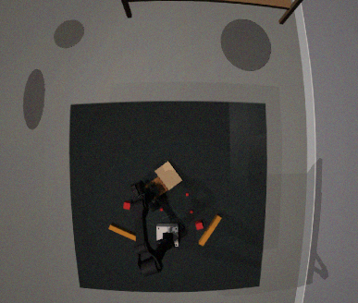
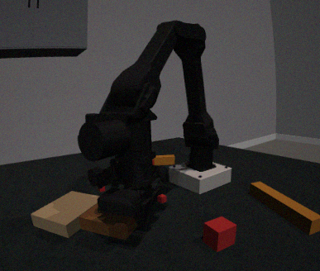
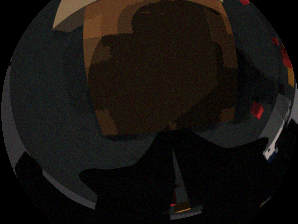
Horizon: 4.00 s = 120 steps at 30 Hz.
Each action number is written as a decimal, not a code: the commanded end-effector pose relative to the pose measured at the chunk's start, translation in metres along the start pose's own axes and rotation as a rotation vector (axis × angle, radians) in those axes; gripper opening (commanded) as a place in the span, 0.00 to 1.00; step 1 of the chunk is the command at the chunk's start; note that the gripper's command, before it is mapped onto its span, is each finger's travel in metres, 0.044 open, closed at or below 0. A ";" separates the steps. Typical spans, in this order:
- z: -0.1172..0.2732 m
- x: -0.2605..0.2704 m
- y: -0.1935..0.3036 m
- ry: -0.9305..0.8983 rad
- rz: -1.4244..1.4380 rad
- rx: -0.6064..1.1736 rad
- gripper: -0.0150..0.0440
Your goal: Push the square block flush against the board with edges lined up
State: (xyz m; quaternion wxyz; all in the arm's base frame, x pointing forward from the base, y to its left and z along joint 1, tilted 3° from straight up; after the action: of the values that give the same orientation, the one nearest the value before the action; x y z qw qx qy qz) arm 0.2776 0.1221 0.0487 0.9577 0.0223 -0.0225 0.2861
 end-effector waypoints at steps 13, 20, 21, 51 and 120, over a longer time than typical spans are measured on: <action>0.000 0.001 0.006 0.001 0.003 -0.001 0.25; 0.000 0.000 0.018 0.001 0.003 0.000 0.25; 0.000 0.000 0.020 0.001 0.003 0.000 0.25; 0.051 0.008 0.035 -0.011 0.086 0.002 0.25; 0.002 0.082 -0.067 0.003 1.783 -0.010 0.25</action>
State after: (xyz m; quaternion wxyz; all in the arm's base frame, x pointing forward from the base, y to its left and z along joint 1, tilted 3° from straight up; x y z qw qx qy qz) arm 0.3829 0.1114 0.0558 0.3830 -0.0074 -0.0297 0.9233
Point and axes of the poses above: the point midway between the two fingers, 35 mm back from their tips, its own z axis back along the fingers, its own x axis across the jaws, y = z × x, the point moved 4 cm from there along z, back along the fingers, and after that the axes turned 4 degrees about -z, right-handed, at the moved point
